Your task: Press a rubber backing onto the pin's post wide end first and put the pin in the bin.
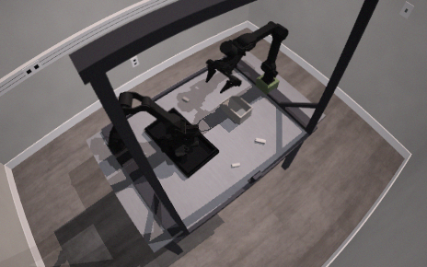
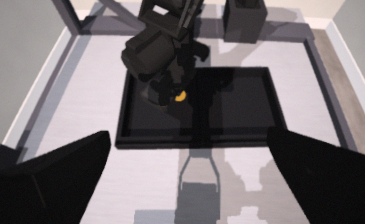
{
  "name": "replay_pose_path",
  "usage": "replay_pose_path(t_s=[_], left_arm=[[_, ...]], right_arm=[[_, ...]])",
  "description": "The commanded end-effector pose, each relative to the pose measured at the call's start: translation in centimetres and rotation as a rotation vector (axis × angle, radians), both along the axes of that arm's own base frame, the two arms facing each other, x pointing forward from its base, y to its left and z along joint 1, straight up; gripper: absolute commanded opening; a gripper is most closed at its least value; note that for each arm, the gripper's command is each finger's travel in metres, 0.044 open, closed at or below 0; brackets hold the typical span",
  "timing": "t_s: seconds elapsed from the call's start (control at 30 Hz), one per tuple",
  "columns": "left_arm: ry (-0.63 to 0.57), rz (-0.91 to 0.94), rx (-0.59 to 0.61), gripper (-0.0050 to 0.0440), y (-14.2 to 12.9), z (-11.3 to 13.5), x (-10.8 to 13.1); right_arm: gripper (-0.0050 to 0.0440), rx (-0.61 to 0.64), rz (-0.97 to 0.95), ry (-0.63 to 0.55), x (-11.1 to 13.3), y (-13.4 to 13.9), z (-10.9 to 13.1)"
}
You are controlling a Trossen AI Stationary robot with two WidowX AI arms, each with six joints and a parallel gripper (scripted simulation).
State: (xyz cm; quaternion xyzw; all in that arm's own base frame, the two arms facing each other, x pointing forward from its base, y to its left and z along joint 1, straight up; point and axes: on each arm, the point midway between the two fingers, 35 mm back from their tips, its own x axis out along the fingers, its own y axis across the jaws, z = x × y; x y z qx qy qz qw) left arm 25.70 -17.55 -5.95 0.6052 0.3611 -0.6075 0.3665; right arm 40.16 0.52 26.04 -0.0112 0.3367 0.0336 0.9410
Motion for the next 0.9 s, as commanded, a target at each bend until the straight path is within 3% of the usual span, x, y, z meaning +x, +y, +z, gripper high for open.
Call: replay_pose_path(t_s=[0.0, 0.87], left_arm=[[0.007, 0.000, 0.002, -0.0050, 0.01, -1.19, 0.05], [-0.017, 0.001, -0.004, -0.0050, -0.34, -0.41, 0.59]], right_arm=[[0.0440, -0.002, 0.001, -0.028, -0.12, -0.04, 1.08], [0.0440, -0.002, 0.001, -0.028, -0.12, -0.04, 1.08]])
